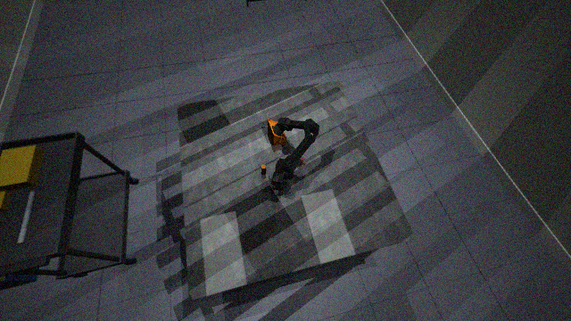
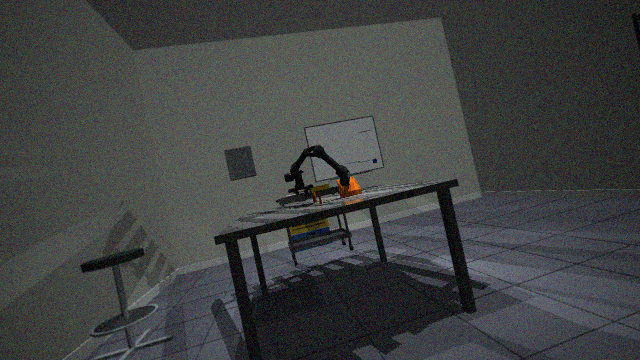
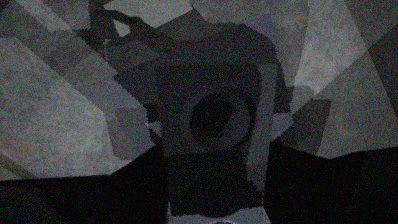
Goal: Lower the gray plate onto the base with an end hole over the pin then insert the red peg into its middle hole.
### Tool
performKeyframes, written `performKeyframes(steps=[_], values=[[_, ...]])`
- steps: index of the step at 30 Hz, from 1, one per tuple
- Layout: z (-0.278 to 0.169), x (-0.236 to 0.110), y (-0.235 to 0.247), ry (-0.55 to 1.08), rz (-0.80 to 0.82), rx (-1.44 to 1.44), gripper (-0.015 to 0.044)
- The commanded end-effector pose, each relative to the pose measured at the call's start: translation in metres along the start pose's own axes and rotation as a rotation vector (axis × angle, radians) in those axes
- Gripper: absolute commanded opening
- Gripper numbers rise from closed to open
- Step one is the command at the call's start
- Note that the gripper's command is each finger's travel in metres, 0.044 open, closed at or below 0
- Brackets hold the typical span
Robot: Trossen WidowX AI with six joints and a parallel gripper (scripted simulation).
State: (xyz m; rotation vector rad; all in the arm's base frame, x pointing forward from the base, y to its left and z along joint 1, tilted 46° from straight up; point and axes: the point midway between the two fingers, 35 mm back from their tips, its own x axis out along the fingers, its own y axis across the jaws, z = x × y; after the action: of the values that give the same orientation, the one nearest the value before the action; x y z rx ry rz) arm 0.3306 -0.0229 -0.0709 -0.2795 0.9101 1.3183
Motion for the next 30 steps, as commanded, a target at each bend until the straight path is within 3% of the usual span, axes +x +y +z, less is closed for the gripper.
performKeyframes(steps=[1, 20, 30], values=[[-0.001, 0.005, 0.002, -0.005, 0.003, 0.009, 0.0], [0.001, 0.019, 0.0, -0.001, -0.001, -0.002, 0.0], [0.001, 0.019, 0.0, -0.001, -0.001, -0.002, 0.0263]])
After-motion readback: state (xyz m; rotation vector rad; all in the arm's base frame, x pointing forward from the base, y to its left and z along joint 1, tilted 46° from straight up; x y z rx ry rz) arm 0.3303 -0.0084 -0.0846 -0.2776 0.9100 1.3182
